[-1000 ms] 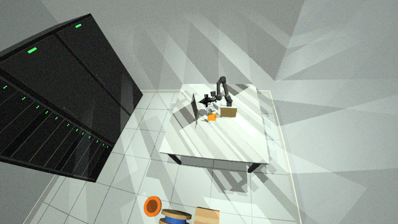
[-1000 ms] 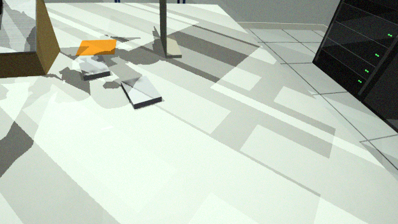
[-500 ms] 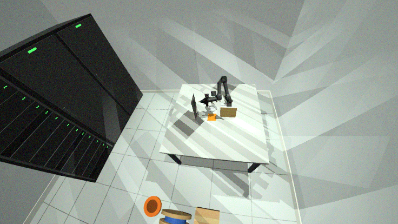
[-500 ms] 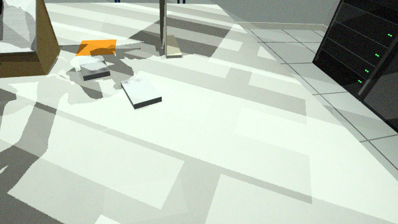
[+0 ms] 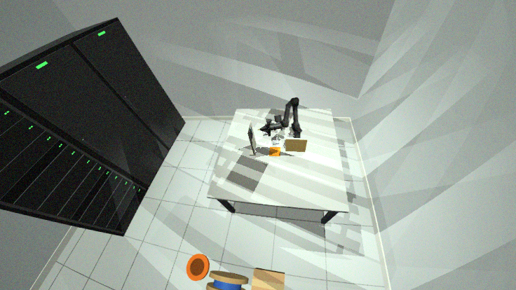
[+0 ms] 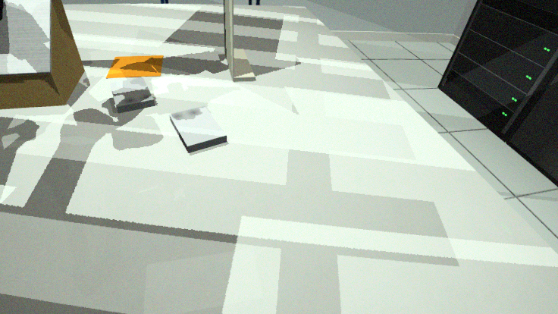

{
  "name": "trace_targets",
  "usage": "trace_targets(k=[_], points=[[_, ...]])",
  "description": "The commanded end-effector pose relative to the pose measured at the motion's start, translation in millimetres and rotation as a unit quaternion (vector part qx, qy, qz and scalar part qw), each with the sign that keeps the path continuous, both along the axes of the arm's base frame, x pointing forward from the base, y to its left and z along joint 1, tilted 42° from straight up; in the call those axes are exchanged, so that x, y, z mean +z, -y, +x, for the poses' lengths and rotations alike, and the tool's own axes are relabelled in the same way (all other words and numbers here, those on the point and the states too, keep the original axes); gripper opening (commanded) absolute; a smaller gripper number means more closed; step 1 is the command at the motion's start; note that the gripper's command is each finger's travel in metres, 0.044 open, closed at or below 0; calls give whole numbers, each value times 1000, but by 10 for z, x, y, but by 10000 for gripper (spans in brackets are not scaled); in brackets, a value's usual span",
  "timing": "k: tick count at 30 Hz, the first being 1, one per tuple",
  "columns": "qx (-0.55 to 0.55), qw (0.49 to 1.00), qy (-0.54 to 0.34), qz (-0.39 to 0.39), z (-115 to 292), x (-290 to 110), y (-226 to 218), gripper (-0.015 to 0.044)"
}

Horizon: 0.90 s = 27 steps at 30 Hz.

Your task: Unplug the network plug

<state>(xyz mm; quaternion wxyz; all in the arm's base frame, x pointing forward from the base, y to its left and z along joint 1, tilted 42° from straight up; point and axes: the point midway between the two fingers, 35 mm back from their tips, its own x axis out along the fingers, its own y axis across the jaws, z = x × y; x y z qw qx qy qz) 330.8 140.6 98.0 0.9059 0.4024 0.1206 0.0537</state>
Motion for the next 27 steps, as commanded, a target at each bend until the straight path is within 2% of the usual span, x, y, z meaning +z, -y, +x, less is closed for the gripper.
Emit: trace_targets(k=[1,9,27], points=[[-3,1000,1,4,-30,78,-55,0],[-5,1000,-6,-5,-74,114,-92,0],[-15,957,-213,-195,-133,-880,542,0]])
